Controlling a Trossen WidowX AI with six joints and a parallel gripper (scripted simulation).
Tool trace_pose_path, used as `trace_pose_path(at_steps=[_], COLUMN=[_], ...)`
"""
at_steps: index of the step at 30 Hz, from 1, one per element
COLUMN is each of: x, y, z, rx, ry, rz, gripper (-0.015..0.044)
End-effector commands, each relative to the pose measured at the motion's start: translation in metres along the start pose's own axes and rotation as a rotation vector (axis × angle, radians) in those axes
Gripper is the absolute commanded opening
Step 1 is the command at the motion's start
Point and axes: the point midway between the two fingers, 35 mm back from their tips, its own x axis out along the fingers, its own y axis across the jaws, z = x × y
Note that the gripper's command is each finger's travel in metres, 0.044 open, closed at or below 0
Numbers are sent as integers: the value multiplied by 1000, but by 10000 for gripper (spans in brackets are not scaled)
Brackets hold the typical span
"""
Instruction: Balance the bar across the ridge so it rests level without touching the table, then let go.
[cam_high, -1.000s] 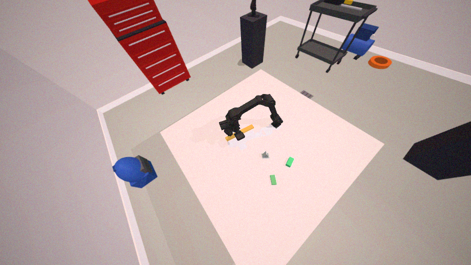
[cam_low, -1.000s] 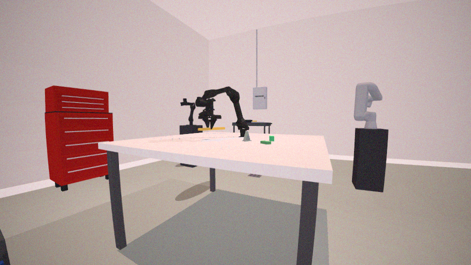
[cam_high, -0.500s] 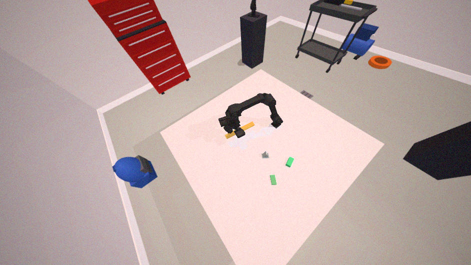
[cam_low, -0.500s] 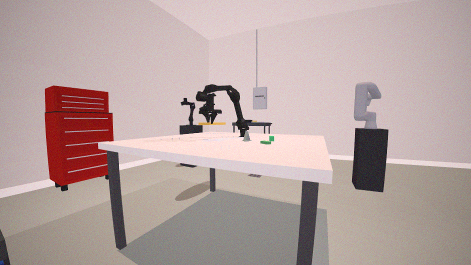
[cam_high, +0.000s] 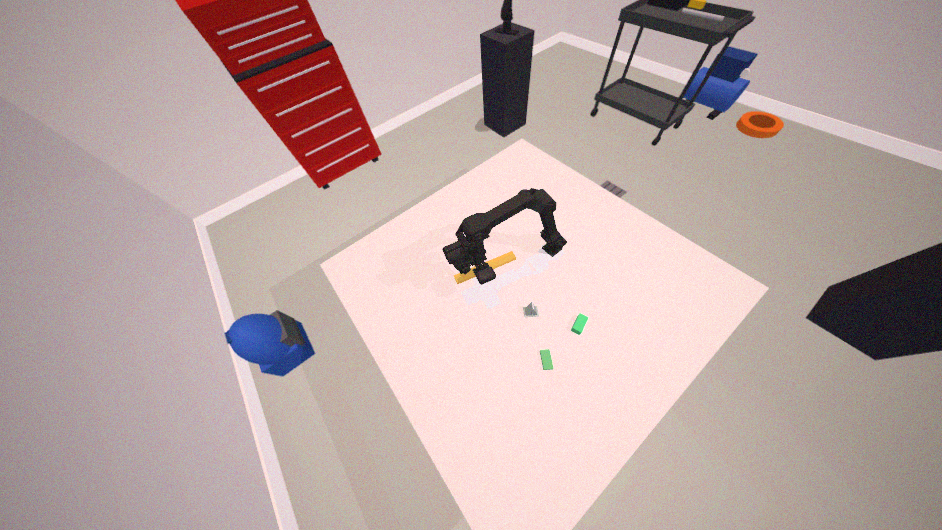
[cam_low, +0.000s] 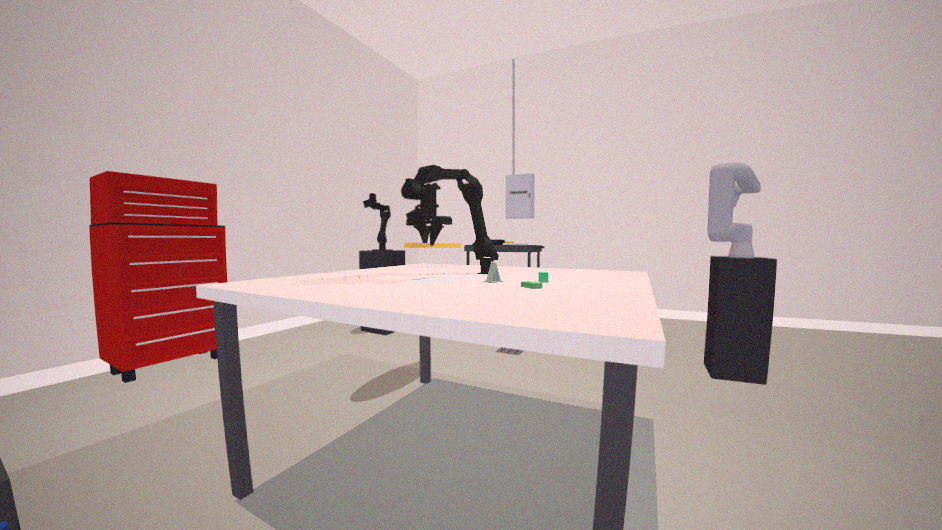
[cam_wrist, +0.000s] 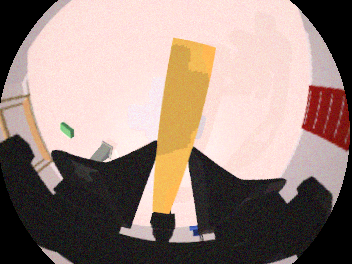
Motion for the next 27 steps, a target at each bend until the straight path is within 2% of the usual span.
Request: trace_pose_path(at_steps=[1,27], x=[-2,-3], y=[17,113], z=[-4,-39], rx=[28,193], ry=[-2,2], rz=[5,13], gripper=[0,0])
